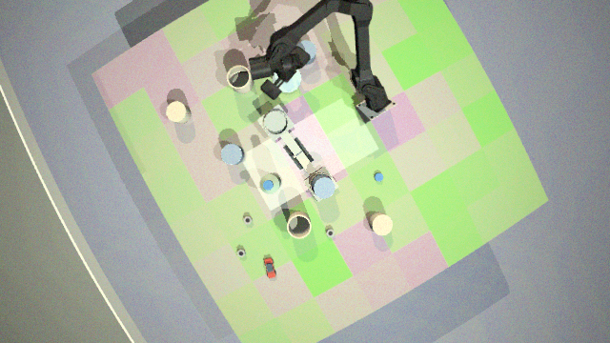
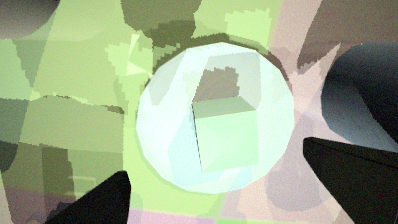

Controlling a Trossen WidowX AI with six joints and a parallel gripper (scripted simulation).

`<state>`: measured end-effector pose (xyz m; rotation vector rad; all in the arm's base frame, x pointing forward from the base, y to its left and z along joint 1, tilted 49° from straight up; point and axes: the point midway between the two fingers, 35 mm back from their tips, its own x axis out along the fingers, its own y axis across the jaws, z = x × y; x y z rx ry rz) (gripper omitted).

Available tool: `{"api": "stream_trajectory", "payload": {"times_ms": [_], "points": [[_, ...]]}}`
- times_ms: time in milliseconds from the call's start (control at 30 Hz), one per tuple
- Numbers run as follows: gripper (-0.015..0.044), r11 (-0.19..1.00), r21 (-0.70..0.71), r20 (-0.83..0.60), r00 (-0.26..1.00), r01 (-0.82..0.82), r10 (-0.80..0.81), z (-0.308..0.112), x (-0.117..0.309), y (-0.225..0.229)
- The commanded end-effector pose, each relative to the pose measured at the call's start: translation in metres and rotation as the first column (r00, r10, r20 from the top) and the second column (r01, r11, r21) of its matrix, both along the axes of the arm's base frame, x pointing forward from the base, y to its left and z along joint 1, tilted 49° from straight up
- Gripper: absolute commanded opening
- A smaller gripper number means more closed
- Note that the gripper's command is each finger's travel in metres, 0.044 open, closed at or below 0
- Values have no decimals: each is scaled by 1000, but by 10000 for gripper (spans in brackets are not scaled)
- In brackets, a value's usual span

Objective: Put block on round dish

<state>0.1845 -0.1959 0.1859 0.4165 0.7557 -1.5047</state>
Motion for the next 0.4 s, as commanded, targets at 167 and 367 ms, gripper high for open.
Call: {"api": "stream_trajectory", "payload": {"times_ms": [167,367], "points": [[440,1000,-17,0,1000,20,-20,27,0,24],[440,1000,-9,4,1000,8,-8,54,6,57]]}}
